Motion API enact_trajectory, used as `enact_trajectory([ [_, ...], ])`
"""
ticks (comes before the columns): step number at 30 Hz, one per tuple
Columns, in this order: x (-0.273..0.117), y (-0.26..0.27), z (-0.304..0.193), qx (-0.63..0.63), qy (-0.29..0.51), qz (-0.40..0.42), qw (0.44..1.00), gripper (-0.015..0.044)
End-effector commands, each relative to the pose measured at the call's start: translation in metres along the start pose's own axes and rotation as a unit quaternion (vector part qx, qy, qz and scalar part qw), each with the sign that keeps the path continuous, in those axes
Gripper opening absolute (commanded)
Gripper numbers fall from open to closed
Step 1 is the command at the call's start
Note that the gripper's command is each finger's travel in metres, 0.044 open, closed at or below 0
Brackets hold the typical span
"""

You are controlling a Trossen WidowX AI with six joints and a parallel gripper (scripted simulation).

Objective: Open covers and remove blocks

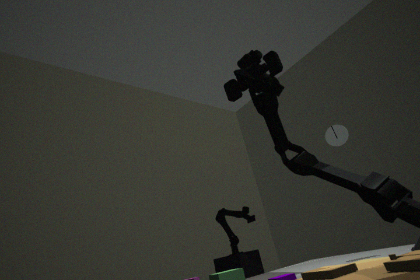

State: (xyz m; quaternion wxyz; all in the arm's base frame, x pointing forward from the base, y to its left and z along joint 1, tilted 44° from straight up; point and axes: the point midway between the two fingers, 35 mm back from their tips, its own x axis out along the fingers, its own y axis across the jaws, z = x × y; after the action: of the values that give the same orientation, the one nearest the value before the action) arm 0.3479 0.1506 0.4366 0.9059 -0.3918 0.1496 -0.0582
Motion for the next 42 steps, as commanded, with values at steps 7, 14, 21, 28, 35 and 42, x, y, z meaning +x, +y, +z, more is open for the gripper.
enact_trajectory([
  [7,0.037,0.027,-0.034,0.004,0.070,0.012,0.997,0.0000],
  [14,0.059,0.040,-0.059,0.014,0.115,0.016,0.993,0.0000],
  [21,0.078,0.051,-0.089,0.024,0.165,0.017,0.986,0.0000],
  [28,0.095,0.062,-0.121,0.035,0.219,0.017,0.975,0.0000],
  [35,0.109,0.072,-0.156,0.048,0.274,0.014,0.961,0.0000],
  [42,0.119,0.080,-0.191,0.062,0.329,0.008,0.942,0.0000],
])
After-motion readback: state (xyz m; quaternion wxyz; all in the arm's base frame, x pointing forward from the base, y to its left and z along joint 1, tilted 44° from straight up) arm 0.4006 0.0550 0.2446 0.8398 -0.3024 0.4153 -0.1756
